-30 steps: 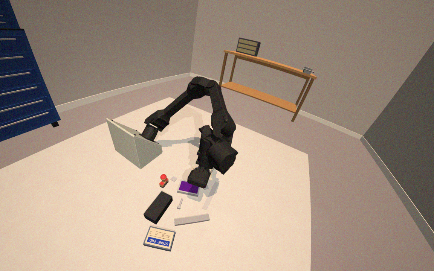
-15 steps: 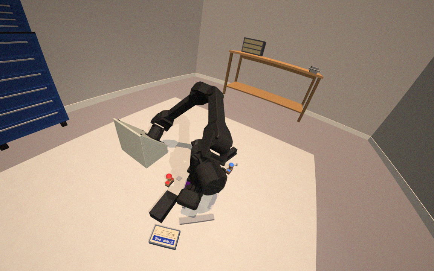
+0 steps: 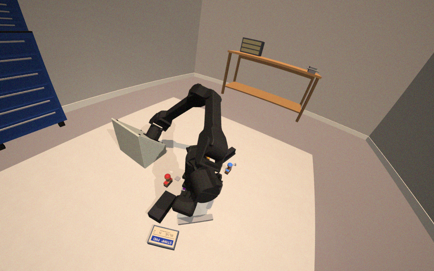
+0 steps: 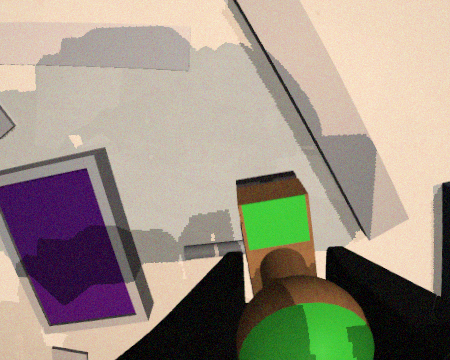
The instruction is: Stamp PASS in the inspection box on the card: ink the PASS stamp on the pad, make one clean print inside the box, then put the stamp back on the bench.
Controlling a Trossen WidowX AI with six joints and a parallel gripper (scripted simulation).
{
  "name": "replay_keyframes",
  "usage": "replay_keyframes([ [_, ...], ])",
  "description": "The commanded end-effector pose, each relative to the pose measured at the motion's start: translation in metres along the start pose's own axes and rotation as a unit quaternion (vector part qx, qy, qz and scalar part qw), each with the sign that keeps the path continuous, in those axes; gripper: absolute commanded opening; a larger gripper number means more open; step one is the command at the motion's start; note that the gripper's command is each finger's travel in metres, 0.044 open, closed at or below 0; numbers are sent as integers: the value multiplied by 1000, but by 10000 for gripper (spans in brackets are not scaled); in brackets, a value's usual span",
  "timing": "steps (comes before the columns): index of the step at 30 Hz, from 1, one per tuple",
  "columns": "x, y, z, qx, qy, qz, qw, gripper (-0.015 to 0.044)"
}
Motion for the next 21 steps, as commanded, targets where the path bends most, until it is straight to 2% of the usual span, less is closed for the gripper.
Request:
replay_keyframes([
  [1, -1, 1, -8, 1, -2, -5, 1000, 0],
  [21, 0, 1, -41, 1, -3, -5, 1000, 0],
])
Point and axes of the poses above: the point midway between the two fingers, 35 mm back from their tips, its own z axis back along the fingers, its own x axis across the jaws, y = z × x, the point moved 7 cm from there along z, back along the fingers, and after that the axes turned 11 degrees about -z, right-handed, at the moved point
